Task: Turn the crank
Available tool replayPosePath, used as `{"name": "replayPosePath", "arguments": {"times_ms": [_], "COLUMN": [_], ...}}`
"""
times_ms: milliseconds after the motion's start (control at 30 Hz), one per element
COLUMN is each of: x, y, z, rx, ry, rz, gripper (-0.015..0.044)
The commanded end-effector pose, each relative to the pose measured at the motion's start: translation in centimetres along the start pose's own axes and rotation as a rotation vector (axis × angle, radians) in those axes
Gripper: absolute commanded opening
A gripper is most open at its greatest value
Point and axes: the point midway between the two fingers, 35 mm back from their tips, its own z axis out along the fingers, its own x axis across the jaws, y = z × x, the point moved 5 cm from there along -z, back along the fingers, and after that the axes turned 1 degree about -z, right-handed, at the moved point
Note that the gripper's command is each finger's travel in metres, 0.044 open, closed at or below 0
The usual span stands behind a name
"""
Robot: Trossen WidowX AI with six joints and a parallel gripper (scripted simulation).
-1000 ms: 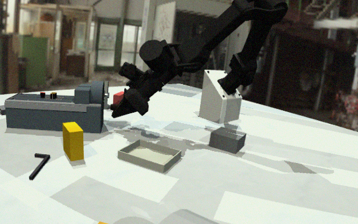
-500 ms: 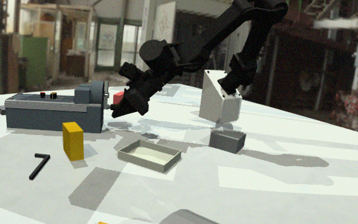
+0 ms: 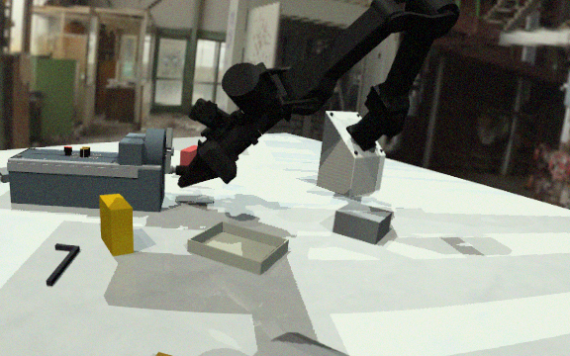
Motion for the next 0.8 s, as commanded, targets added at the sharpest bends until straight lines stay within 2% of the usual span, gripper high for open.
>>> {"name": "replayPosePath", "arguments": {"times_ms": [0,767], "x": [0.77,1.08], "y": [0.19,0.35], "z": [-0.22,-0.42], "rx": [-0.003,-0.003], "ry": [0.022,0.022], "rz": [-0.005,-0.005], "gripper": [0.0,0.0]}}
